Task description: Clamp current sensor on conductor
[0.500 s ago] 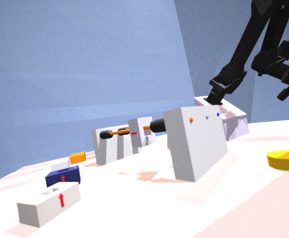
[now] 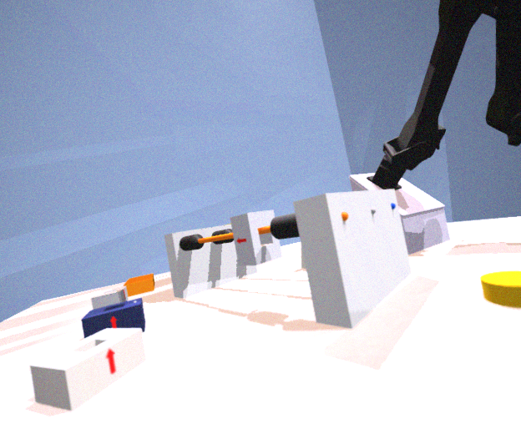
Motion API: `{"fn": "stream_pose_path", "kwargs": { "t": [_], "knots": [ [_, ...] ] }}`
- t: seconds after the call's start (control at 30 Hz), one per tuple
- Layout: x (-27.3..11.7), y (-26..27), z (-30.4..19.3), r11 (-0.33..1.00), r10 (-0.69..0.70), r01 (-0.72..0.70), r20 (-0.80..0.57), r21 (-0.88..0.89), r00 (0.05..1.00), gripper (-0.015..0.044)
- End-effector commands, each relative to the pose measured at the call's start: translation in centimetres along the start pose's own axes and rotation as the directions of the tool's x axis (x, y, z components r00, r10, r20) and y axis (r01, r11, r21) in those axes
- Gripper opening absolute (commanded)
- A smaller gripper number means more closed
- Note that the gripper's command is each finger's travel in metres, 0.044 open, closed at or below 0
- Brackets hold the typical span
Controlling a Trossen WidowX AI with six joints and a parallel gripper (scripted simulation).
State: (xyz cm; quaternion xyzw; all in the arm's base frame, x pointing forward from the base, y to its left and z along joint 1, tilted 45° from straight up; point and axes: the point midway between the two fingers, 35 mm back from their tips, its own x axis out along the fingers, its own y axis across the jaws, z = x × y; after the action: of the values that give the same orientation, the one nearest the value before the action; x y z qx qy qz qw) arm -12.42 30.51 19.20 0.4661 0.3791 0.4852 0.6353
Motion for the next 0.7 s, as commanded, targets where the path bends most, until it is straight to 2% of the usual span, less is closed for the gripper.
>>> {"fn": "stream_pose_path", "kwargs": {
  "t": [0.0, 0.03, 0.33, 0.67],
  "knots": [
    [2.2, -0.1, 2.9, 0.997, -0.021, 0.026, 0.070, -0.078, 0.997, 0.0420],
    [3.0, -0.1, 4.1, 0.994, -0.028, 0.037, 0.096, -0.100, 0.995, 0.0440],
    [7.1, -0.8, 15.7, 0.955, -0.075, 0.164, 0.335, -0.248, 0.939, 0.0440],
    [6.4, -1.9, 29.1, 0.834, -0.127, 0.392, 0.556, -0.388, 0.821, 0.0440]
  ]
}}
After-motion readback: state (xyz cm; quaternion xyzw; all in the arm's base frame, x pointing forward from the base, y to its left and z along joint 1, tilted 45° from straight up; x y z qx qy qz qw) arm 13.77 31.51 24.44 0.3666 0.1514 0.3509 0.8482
